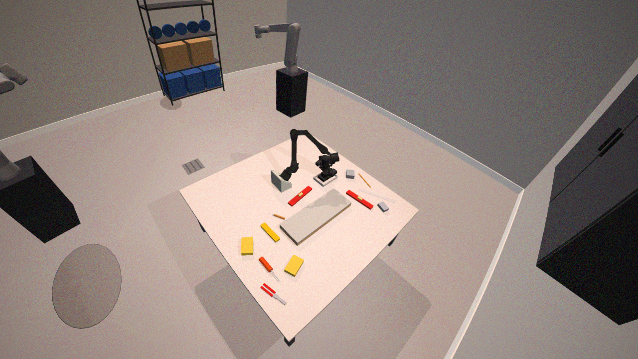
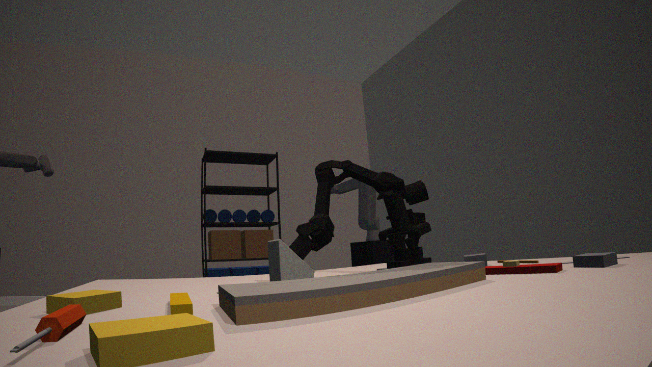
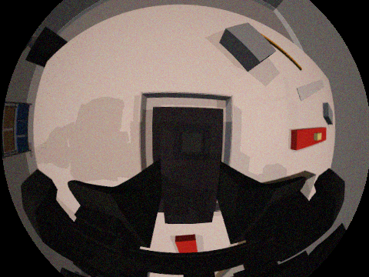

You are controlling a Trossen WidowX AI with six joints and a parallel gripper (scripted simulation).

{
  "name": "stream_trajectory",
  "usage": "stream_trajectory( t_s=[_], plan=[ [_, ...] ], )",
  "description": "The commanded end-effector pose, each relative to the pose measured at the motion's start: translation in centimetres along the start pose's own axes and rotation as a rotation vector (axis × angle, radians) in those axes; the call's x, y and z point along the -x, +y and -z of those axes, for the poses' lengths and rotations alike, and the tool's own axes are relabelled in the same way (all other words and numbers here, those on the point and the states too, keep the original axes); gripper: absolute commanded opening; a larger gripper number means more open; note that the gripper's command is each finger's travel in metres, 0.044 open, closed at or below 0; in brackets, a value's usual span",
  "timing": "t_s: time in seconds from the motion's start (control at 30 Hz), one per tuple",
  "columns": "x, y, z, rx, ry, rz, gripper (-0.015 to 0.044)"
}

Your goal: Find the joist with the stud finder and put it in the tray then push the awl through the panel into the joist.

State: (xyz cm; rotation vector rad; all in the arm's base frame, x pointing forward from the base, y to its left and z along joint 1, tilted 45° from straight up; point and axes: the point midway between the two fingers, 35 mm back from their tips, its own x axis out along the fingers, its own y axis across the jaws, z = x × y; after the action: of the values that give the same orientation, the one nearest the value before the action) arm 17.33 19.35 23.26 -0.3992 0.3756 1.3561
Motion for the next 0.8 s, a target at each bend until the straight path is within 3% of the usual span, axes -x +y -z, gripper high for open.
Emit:
stream_trajectory(
  t_s=[0.0,0.37,0.77],
  plan=[
    [-0.5,0.0,0.1,-0.003,-0.002,0.003,0.0000],
    [-1.8,0.1,0.4,-0.005,-0.008,0.004,0.0000],
    [-1.6,0.2,0.4,-0.003,-0.005,-0.001,0.0315]
  ],
)
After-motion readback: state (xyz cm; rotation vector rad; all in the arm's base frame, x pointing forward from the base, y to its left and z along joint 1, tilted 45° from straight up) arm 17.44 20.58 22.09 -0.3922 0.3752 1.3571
